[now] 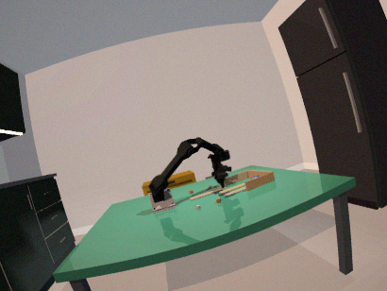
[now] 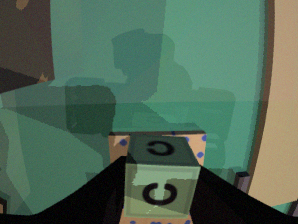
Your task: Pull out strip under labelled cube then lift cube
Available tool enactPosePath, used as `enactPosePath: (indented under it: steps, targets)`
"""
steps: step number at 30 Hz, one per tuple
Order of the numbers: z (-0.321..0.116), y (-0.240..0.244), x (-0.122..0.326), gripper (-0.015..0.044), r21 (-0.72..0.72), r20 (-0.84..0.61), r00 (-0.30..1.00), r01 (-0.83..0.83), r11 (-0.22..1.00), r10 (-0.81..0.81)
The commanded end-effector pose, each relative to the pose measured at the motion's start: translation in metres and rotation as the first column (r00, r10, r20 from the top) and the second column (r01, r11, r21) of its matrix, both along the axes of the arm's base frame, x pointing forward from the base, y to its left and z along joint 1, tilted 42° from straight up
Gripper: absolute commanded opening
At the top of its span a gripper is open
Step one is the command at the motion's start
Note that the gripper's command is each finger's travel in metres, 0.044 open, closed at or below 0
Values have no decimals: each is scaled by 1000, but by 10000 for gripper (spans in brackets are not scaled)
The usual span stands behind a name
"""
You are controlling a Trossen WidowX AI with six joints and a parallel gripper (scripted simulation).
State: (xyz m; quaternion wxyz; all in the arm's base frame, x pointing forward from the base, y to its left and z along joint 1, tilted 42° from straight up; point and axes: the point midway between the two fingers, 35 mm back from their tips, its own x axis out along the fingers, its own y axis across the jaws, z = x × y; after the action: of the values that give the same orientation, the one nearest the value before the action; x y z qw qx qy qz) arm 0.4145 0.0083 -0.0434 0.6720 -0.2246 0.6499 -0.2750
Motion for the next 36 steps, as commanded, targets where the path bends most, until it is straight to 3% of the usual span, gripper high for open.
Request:
enactPosePath:
  steps: [1,14,36]
  targets:
    - [3,3,-5,0,0,-1,1000,0,1000,0]
    - [32,24,-57,0,-3,-8,1000,-5,1000,5]
    - [38,25,-111,0,-3,-12,1000,-6,1000,6]
